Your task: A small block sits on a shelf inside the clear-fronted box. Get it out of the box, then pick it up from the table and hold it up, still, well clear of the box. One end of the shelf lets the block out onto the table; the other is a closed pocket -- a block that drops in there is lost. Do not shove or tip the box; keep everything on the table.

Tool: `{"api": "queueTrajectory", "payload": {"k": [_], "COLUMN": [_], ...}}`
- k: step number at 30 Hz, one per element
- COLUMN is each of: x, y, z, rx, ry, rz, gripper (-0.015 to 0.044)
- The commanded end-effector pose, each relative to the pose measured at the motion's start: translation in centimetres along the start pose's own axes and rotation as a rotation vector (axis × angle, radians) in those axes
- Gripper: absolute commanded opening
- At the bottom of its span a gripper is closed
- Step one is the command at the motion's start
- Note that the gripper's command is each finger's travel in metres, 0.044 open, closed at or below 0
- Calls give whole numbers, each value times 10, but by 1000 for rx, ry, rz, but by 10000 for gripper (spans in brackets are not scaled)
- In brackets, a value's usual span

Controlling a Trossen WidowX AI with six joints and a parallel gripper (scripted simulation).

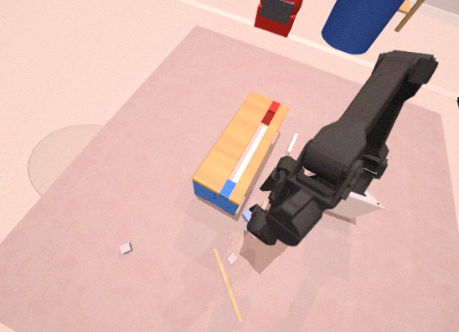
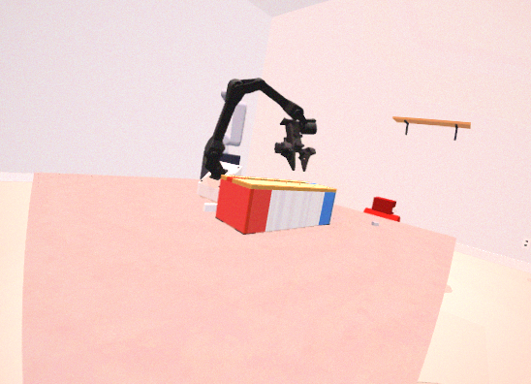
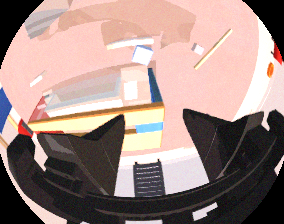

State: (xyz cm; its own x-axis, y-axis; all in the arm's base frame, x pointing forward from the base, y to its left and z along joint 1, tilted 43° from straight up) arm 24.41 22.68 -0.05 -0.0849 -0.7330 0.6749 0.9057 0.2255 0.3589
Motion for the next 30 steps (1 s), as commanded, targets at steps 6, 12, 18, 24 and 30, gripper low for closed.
{"api": "queueTrajectory", "payload": {"k": [6,12,18,24,30], "x": [-5,-3,-3,-3,-4], "y": [-18,-34,-34,-37,-42], "z": [-56,-90,-90,-98,-107], "rx": [3,5,5,5,5], "ry": [-8,-12,-12,-12,-12], "rz": [29,29,29,29,29], "gripper": [285,285,285,285,285]}}
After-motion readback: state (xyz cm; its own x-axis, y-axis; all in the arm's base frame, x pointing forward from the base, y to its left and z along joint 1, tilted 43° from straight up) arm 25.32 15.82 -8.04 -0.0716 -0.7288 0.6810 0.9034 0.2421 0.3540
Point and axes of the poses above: the point midway between the two fingers, 35 mm back from their tips, its own z axis back along the fingers, its own x axis across the jaws, y = z × x, the point moved 5 cm from there along z, back along the fingers, and after that the axes turned 6 degrees about z, right-handed, at the moved point
